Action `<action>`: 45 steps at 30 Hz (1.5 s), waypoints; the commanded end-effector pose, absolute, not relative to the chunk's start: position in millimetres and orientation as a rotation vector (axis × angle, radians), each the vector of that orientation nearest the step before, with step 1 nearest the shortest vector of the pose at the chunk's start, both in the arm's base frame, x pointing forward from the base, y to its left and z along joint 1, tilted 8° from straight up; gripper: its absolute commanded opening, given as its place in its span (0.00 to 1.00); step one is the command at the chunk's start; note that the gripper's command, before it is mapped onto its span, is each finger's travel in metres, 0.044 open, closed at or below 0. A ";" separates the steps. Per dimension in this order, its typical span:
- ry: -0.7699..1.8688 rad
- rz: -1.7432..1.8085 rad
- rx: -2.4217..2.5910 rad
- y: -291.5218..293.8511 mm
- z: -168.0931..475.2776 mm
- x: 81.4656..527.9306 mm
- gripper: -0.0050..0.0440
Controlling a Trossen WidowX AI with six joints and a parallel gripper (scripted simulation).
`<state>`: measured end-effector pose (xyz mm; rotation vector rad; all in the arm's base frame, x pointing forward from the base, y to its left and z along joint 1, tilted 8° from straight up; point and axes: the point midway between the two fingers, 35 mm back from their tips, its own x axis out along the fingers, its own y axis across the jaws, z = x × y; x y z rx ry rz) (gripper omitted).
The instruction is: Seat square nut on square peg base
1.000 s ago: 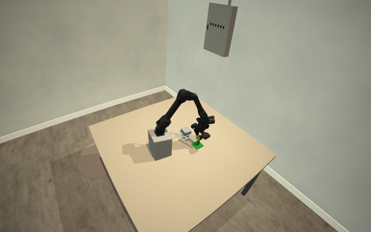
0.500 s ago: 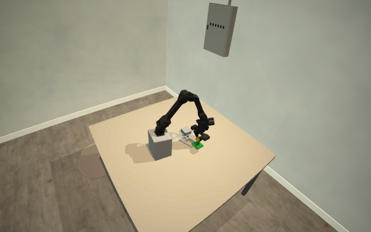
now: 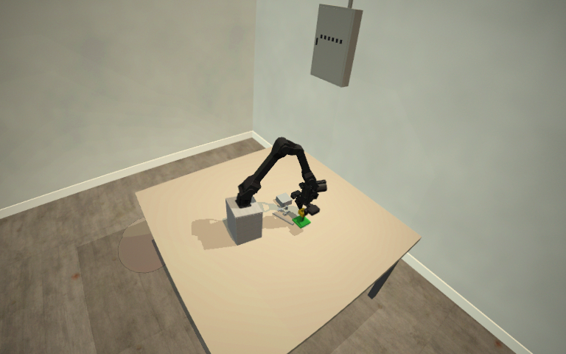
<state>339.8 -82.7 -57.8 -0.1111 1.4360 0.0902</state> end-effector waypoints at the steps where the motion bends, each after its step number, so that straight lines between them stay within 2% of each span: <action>1: 1.436 0.092 -0.111 -82.5 -58.5 339.7 0.10; 45: 1.436 0.092 -0.111 -82.4 -62.6 340.0 0.10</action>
